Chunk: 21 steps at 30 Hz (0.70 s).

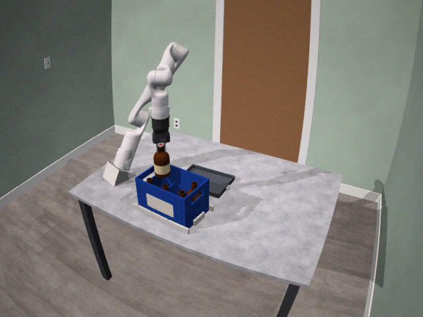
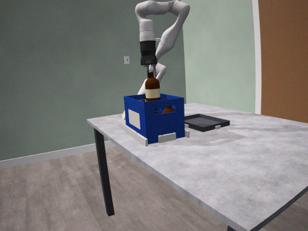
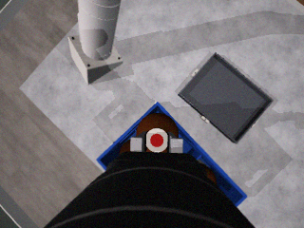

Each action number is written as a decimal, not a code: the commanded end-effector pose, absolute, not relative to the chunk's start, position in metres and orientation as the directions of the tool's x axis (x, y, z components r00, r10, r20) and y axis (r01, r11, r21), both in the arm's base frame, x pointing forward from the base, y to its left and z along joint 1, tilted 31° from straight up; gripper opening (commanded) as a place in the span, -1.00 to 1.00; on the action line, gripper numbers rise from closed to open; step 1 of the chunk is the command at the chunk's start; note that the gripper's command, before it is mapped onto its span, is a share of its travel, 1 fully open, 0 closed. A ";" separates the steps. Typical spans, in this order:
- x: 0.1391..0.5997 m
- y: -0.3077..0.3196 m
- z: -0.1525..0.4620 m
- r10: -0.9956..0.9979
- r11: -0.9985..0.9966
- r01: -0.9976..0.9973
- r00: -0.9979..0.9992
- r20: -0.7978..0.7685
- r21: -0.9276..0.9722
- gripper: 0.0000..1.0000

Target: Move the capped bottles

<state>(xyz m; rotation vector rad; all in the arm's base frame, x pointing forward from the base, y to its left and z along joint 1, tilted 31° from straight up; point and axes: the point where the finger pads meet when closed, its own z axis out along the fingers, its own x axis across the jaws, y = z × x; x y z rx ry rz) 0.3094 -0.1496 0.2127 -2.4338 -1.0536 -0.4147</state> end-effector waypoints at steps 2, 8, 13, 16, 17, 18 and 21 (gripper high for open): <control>0.309 -0.154 0.218 0.607 -0.607 0.743 0.663 0.439 -0.283 -1.00; 0.307 -0.164 0.234 0.606 -0.610 0.741 0.665 0.437 -0.282 -1.00; 0.305 -0.173 0.246 0.605 -0.612 0.739 0.667 0.435 -0.282 -1.00; 0.304 -0.176 0.252 0.605 -0.613 0.738 0.668 0.434 -0.281 -1.00; 0.304 -0.176 0.252 0.605 -0.613 0.738 0.668 0.434 -0.281 -1.00; 0.306 -0.171 0.248 0.607 -0.606 0.744 0.662 0.440 -0.282 -1.00; 0.305 -0.173 0.249 0.607 -0.607 0.743 0.663 0.439 -0.282 -1.00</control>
